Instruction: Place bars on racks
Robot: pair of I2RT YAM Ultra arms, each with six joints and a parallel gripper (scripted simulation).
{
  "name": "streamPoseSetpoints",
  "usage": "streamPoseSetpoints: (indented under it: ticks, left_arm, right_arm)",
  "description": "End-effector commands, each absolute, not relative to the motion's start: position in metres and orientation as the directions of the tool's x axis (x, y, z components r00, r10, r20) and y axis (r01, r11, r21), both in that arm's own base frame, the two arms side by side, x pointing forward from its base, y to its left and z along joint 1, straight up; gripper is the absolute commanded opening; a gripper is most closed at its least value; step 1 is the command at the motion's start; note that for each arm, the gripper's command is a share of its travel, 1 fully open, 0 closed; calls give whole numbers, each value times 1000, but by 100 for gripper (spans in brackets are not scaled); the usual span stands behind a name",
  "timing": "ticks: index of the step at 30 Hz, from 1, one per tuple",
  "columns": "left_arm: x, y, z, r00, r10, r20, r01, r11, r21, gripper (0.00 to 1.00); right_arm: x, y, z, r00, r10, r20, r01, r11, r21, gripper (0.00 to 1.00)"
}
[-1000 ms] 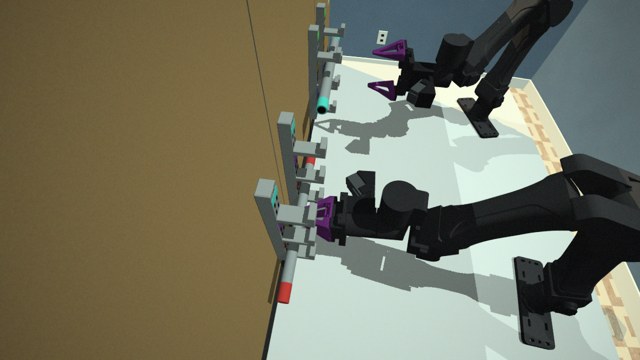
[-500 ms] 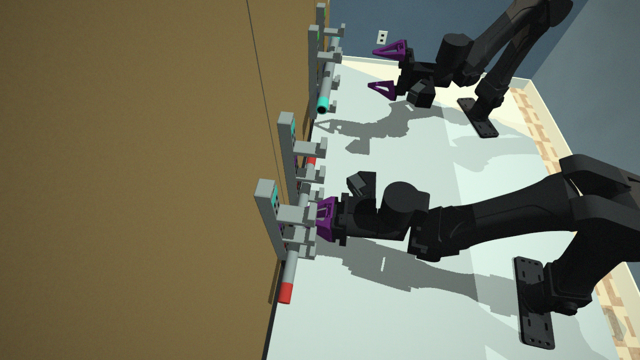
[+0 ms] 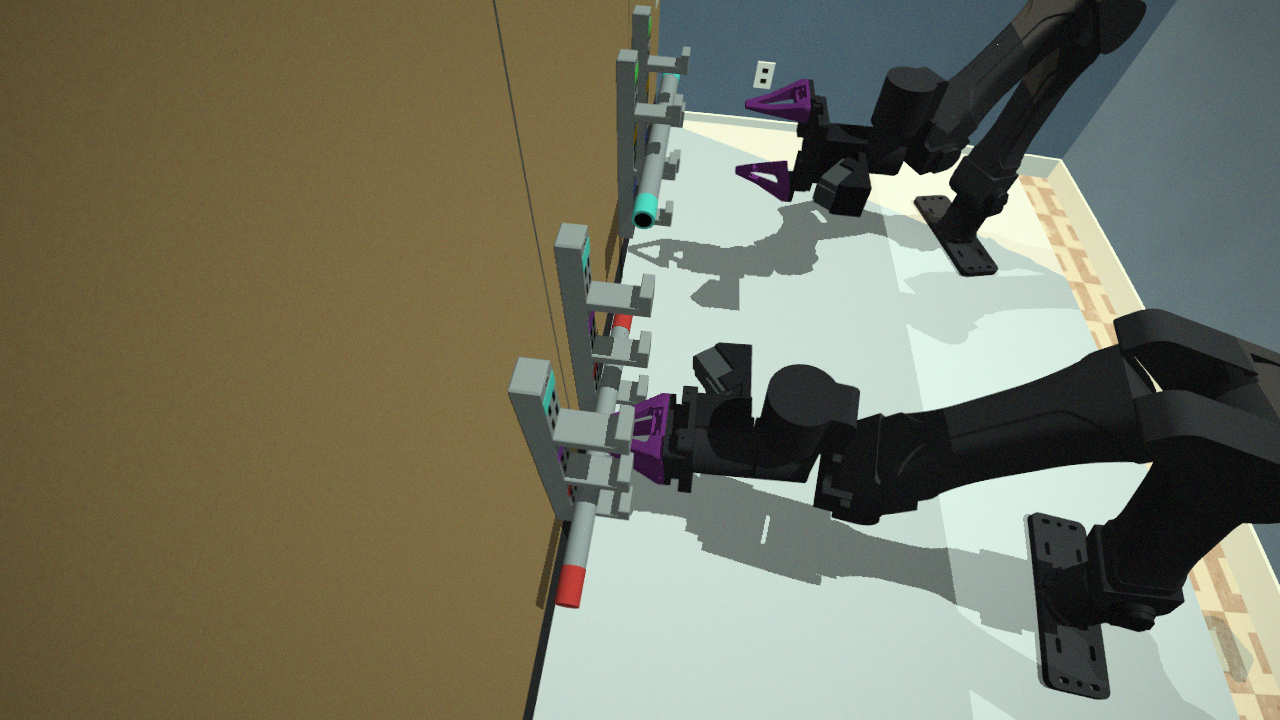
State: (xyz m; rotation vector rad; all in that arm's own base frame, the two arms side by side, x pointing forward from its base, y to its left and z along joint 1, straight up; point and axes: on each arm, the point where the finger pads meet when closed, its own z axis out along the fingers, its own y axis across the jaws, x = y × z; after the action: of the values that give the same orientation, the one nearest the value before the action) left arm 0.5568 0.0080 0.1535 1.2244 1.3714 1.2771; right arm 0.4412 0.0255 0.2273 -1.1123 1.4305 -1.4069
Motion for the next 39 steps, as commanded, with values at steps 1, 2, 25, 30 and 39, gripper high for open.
streamPoseSetpoints:
  ticks: [1, 2, 25, 30, 39]
  left_arm:
    - [560, 14, 180, -143, 990, 0, 0, 0, 1000, 0]
    - [560, 14, 180, -143, 990, 0, 0, 0, 1000, 0]
    - [560, 14, 177, -143, 990, 0, 0, 0, 1000, 0]
    - [560, 14, 177, -143, 990, 0, 0, 0, 1000, 0]
    - [560, 14, 176, -143, 990, 0, 0, 0, 1000, 0]
  right_arm:
    - [442, 29, 237, -267, -964, 0, 0, 0, -1000, 100]
    - [442, 29, 237, -267, -964, 0, 0, 0, -1000, 100]
    - [442, 29, 237, -267, -964, 0, 0, 0, -1000, 100]
    - [442, 29, 237, -267, -964, 0, 0, 0, -1000, 100]
    - [442, 29, 237, -267, -964, 0, 0, 0, -1000, 100]
